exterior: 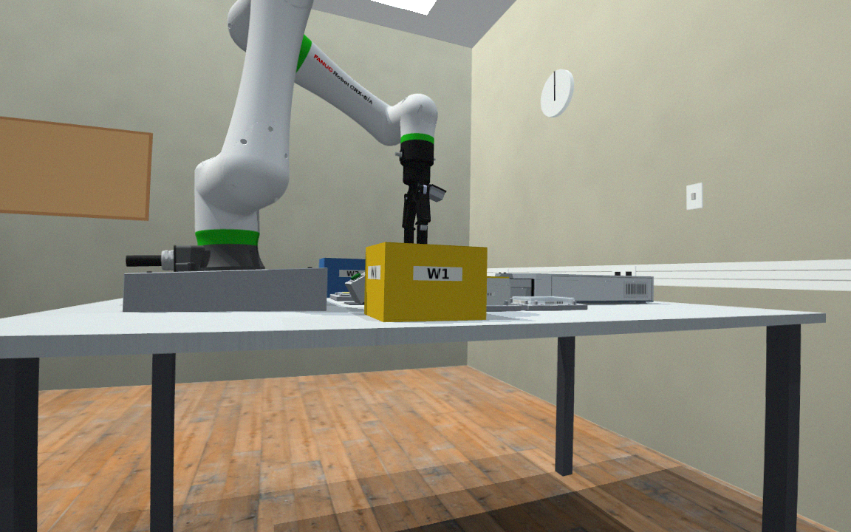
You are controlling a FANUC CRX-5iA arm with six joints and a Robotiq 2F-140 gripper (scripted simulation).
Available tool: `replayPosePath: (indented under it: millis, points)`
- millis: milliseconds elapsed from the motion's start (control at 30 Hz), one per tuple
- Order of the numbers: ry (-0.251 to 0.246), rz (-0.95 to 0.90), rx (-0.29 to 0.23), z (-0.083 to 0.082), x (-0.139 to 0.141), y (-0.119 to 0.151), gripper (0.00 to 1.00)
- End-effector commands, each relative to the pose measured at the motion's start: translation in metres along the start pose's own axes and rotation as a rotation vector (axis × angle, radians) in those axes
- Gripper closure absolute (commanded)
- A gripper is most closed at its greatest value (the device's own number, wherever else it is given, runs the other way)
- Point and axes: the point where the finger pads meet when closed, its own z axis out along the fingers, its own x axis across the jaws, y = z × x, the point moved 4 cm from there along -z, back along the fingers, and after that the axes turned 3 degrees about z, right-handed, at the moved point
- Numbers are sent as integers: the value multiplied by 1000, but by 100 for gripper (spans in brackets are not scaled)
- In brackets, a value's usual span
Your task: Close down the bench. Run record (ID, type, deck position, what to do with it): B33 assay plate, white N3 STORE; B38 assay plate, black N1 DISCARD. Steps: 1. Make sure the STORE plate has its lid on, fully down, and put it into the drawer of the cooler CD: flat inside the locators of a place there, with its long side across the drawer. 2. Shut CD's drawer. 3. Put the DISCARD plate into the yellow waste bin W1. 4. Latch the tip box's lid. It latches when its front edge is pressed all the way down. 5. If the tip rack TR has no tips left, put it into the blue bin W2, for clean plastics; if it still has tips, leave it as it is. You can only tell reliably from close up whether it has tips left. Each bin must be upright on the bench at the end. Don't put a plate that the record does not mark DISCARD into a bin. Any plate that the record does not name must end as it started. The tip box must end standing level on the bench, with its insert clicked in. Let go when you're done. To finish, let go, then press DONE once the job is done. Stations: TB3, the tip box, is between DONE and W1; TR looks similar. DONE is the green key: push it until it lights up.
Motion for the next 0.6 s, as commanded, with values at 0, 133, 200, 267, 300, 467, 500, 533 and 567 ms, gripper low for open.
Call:
replayPosePath:
  millis: [0, 133, 200, 267, 300, 467, 500, 533, 567]
  points:
    - [1, 0, 3, -2, -13, 15, 30]
    - [1, 0, 3, -2, -18, 21, 30]
    - [1, 0, 3, -2, -23, 27, 30]
    - [1, 0, 3, -2, -28, 33, 30]
    - [1, 0, 3, -3, -30, 36, 30]
    - [1, 0, 3, -3, -43, 52, 30]
    - [1, 0, 3, -3, -45, 55, 30]
    - [1, 0, 3, -3, -48, 58, 30]
    - [1, 0, 3, -4, -50, 61, 30]
